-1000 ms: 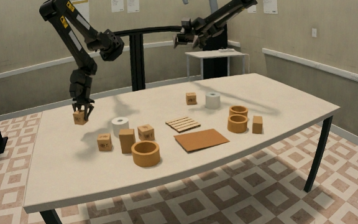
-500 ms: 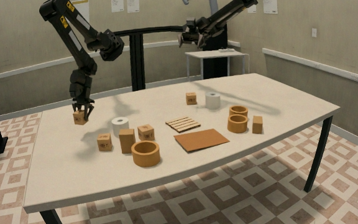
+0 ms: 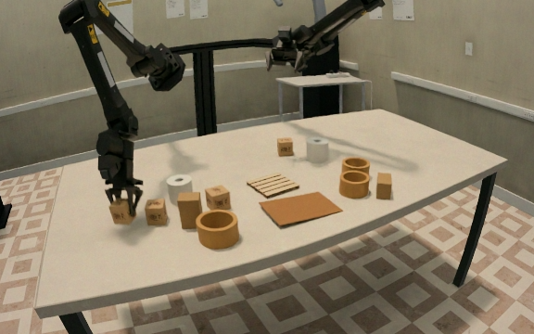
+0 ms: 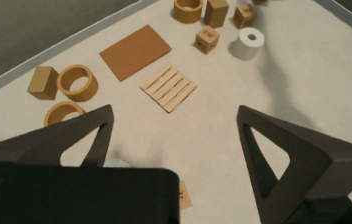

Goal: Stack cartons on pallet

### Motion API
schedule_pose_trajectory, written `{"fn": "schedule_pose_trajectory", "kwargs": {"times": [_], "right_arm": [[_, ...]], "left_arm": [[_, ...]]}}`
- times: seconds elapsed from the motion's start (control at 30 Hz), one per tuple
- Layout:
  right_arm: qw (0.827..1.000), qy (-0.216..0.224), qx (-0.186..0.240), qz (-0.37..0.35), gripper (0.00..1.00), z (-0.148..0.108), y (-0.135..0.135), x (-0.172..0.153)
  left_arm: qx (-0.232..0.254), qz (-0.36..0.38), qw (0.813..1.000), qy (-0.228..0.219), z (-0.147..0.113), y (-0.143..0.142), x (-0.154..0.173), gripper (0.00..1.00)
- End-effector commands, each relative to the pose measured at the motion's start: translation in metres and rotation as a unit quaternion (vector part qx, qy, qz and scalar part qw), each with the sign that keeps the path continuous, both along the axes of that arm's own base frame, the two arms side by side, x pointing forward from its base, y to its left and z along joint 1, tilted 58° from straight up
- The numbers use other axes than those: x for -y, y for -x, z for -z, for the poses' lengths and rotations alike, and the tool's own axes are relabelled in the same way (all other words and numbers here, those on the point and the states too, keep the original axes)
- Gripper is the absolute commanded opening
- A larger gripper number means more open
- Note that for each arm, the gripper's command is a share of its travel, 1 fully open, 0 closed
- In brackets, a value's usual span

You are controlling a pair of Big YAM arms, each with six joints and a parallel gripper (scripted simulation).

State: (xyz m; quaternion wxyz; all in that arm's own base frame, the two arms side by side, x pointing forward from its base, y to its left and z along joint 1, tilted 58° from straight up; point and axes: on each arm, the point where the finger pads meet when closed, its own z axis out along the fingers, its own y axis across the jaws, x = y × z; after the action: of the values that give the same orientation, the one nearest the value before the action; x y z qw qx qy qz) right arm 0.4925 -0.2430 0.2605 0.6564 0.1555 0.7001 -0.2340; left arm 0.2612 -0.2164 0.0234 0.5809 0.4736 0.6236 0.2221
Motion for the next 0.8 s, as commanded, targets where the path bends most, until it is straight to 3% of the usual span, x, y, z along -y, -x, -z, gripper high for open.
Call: {"fn": "schedule_pose_trajectory", "kwargs": {"times": [0.0,0.1,0.23,0.33,0.43,0.5,0.57,0.63,0.77], "right_arm": [[0.999,-0.030,-0.008,-0.023,0.50,0.009,-0.036,-0.021],[0.998,-0.062,0.016,-0.020,0.50,-0.007,-0.087,-0.064],[0.999,-0.034,0.008,-0.017,0.50,-0.032,-0.145,-0.150],[0.999,-0.035,0.020,-0.012,0.50,-0.033,-0.165,-0.220],[0.999,-0.030,0.027,-0.002,0.50,0.014,-0.173,-0.286],[0.999,-0.024,0.021,0.004,0.50,0.054,-0.167,-0.311],[0.999,-0.024,0.021,0.004,0.50,0.054,-0.167,-0.311],[1.000,-0.012,0.011,0.013,0.50,0.118,-0.149,-0.341],[1.000,-0.005,0.010,0.025,0.50,0.193,-0.116,-0.368]], "left_arm": [[0.006,0.000,1.000,0.013,-0.005,-0.001,0.003,1.00],[0.006,0.000,1.000,0.013,-0.005,-0.001,0.003,1.00],[0.006,0.000,1.000,0.013,-0.005,-0.001,0.003,1.00],[0.006,0.000,1.000,0.013,-0.005,-0.001,0.003,1.00],[0.006,0.000,1.000,0.013,-0.005,-0.001,0.003,1.00],[0.006,0.000,1.000,0.013,-0.005,-0.001,0.003,1.00],[0.006,0.000,1.000,0.013,-0.005,-0.001,0.003,1.00],[0.006,0.000,1.000,0.013,-0.005,-0.001,0.003,1.00],[0.006,0.000,1.000,0.013,-0.005,-0.001,0.003,1.00]]}}
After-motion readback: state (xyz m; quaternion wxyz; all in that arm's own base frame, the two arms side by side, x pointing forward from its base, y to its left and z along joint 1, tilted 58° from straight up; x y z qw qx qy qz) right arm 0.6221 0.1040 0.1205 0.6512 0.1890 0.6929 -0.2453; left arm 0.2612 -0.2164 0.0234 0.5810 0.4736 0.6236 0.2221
